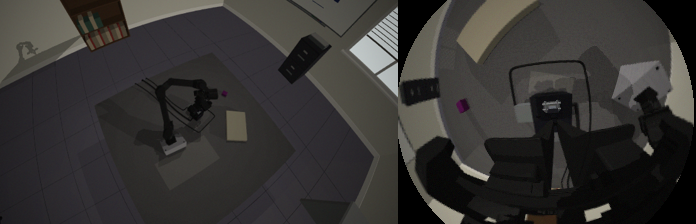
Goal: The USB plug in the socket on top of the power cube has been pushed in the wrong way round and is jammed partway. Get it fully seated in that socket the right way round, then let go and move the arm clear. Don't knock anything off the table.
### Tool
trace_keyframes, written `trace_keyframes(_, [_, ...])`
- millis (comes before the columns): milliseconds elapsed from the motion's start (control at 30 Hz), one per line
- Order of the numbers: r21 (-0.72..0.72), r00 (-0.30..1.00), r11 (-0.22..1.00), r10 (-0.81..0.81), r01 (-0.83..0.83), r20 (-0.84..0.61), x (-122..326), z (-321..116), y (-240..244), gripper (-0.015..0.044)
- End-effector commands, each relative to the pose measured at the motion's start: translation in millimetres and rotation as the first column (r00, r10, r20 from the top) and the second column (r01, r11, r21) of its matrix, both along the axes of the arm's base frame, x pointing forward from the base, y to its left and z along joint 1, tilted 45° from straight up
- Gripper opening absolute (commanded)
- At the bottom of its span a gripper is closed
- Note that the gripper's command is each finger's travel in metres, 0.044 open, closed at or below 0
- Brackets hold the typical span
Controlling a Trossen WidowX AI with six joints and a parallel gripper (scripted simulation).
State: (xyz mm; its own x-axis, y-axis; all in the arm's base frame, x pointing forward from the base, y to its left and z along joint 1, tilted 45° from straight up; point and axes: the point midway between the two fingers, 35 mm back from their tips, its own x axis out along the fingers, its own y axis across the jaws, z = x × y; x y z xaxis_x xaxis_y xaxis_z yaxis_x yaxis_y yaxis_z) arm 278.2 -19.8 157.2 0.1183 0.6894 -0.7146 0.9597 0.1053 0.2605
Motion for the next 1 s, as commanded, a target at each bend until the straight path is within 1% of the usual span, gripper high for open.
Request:
trace_keyframes(0, [0.005, 1.0, 1.0, -0.004, 0.004, 0.0, 0.4, -0.2, 1.0, 0.0])
trace_keyframes(967, [0.005, 1.0, 1.0, -0.004, 0.004, 0.0, 0.8, -2.6, 3.4, 0.0])
